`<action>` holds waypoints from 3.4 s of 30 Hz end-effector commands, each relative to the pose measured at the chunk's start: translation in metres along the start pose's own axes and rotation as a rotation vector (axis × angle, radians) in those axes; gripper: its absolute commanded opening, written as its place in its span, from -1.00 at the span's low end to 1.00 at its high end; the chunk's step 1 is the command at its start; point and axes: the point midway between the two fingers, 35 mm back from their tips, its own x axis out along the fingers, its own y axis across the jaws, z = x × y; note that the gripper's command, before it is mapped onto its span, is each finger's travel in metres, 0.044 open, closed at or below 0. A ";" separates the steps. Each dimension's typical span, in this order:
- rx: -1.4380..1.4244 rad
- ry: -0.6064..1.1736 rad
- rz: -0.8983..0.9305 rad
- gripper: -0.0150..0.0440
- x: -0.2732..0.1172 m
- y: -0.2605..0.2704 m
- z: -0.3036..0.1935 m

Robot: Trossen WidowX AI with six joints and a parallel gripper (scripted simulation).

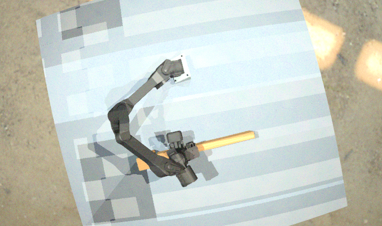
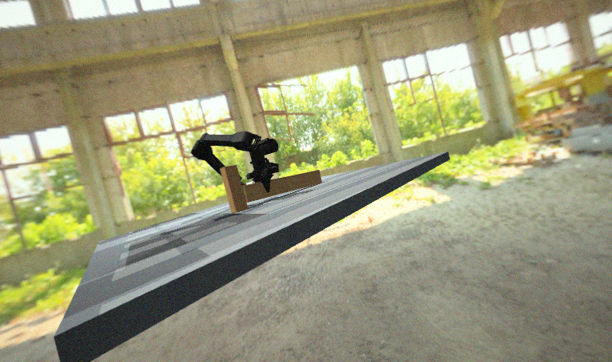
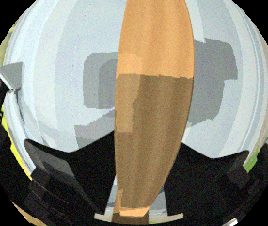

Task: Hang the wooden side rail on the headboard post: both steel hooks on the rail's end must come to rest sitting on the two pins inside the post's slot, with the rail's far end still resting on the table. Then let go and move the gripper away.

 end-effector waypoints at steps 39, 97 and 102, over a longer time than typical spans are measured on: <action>0.004 0.001 -0.017 -0.49 -0.006 -0.003 -0.007; 0.004 0.001 -0.017 -0.49 -0.006 -0.003 -0.014; 0.004 0.001 -0.017 -0.49 -0.005 -0.003 -0.014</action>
